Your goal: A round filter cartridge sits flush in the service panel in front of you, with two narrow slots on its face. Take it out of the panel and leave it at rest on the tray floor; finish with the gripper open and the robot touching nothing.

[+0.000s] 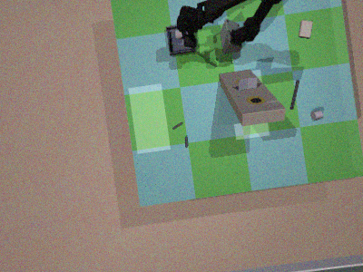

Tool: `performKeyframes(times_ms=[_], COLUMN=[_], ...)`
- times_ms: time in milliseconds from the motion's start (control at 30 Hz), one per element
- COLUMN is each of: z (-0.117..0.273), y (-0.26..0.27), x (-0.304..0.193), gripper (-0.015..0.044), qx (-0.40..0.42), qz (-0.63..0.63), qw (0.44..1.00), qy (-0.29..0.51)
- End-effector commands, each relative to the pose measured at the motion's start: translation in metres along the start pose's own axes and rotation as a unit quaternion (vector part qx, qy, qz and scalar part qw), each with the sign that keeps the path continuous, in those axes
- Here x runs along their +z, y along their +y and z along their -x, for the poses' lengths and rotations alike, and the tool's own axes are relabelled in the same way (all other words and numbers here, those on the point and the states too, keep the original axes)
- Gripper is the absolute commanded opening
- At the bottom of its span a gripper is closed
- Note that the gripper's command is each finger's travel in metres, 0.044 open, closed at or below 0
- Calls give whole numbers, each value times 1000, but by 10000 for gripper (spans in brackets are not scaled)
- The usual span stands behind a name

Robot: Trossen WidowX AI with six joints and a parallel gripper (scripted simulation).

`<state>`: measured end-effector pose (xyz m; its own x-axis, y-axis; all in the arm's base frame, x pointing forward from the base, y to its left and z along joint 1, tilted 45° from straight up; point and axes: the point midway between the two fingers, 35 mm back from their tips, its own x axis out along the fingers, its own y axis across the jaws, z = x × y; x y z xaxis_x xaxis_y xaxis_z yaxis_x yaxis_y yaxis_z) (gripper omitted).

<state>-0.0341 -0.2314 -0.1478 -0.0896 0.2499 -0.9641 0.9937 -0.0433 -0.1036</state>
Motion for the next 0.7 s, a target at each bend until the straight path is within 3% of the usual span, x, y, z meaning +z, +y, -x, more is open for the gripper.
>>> performKeyframes(times_ms=[0, 200, 667], z=[-10, -14, -73], y=[-14, -14, -15], x=[-6, -7, -42], gripper=[0, 0, 0], qx=[-21, -21, -22], qz=[-27, -27, -27], qw=[999, 999, 999], qy=[-5, -5, -5])
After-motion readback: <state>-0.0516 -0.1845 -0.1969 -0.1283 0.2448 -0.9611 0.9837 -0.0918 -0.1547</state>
